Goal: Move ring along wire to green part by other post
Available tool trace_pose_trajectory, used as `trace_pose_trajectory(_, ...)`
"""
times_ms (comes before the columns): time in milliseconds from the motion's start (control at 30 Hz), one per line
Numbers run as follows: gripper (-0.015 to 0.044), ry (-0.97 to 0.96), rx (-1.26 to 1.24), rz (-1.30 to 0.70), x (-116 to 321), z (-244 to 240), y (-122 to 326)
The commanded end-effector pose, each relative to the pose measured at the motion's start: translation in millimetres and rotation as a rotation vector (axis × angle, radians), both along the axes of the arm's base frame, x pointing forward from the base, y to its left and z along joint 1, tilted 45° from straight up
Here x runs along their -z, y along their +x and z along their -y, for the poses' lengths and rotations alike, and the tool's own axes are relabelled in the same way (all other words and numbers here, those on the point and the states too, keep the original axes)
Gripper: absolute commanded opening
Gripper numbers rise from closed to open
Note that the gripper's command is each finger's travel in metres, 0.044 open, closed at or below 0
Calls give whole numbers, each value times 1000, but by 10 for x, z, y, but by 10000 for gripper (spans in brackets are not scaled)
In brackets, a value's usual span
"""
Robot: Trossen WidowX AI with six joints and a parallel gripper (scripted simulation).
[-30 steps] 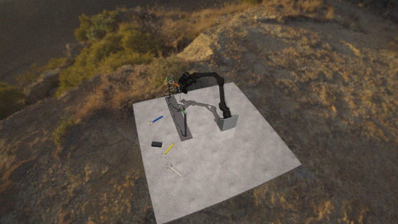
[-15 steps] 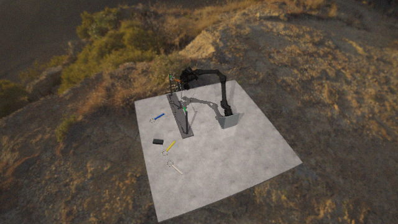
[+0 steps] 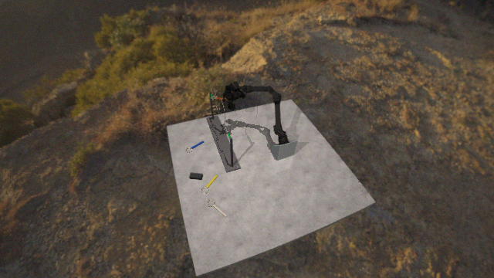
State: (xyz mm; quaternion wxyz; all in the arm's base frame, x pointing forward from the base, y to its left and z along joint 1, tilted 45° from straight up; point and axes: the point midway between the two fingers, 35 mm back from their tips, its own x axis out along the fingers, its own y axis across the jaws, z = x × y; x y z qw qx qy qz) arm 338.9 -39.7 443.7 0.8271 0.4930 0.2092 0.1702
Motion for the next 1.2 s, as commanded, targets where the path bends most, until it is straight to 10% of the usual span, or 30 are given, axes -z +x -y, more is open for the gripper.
trace_pose_trajectory(0,-150,23,-9,8,-85,-41,-15)
trace_pose_trajectory(1167,-150,-60,-5,7,-183,-59,-21)
